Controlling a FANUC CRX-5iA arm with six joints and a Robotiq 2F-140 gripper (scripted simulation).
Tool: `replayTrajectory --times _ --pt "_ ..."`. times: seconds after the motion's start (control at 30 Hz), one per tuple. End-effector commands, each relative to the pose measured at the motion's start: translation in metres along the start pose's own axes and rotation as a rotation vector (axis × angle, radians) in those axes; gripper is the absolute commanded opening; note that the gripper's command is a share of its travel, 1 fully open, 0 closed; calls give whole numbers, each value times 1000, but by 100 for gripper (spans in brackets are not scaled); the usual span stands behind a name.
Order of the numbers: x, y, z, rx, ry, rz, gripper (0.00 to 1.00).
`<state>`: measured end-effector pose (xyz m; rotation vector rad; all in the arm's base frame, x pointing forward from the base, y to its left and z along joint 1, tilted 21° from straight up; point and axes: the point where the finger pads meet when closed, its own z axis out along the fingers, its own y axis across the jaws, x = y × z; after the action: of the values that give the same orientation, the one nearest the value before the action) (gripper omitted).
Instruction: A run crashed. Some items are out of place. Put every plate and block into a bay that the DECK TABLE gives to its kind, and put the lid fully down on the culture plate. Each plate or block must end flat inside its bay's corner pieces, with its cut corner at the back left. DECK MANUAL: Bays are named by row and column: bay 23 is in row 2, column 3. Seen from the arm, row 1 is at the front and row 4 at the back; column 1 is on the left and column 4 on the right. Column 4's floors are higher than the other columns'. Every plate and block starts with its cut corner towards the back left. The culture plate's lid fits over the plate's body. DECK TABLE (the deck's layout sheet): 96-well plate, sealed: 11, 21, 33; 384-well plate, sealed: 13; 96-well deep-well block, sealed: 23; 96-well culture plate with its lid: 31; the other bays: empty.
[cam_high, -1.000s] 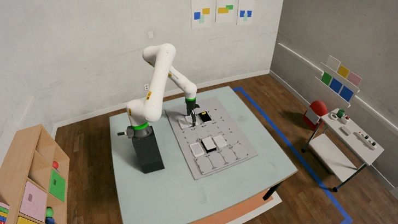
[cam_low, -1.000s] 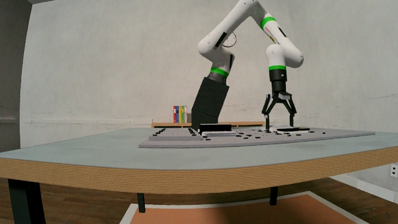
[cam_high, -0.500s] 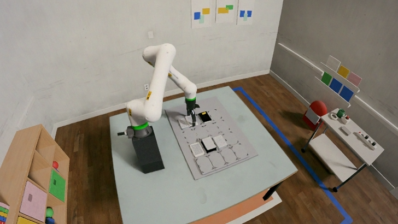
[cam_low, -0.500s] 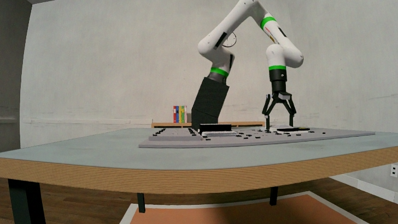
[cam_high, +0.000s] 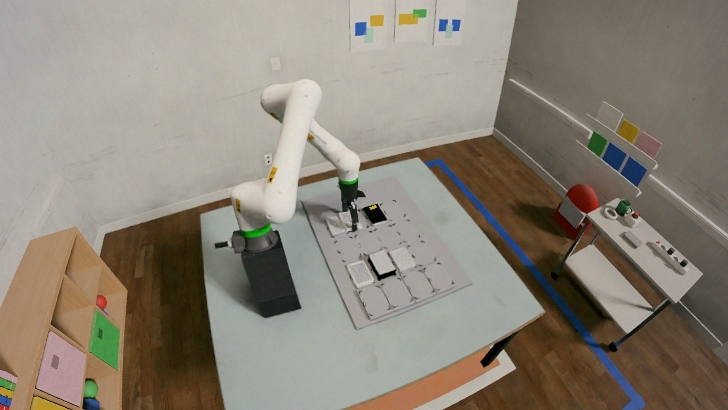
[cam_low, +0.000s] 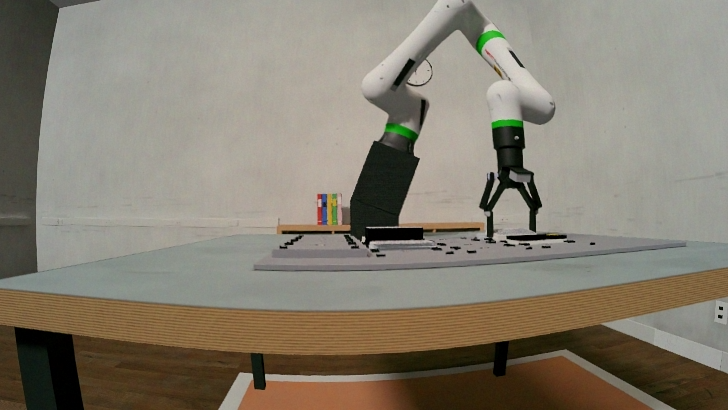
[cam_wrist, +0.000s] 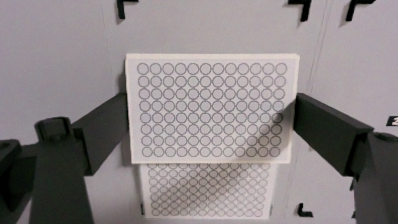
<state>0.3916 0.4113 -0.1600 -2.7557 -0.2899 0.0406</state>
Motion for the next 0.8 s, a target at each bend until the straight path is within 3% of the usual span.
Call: replayTrajectory --times 0.0,0.77 --pt "1 0 -1 0 1 0 89" --pt "1 0 -1 0 1 0 88"
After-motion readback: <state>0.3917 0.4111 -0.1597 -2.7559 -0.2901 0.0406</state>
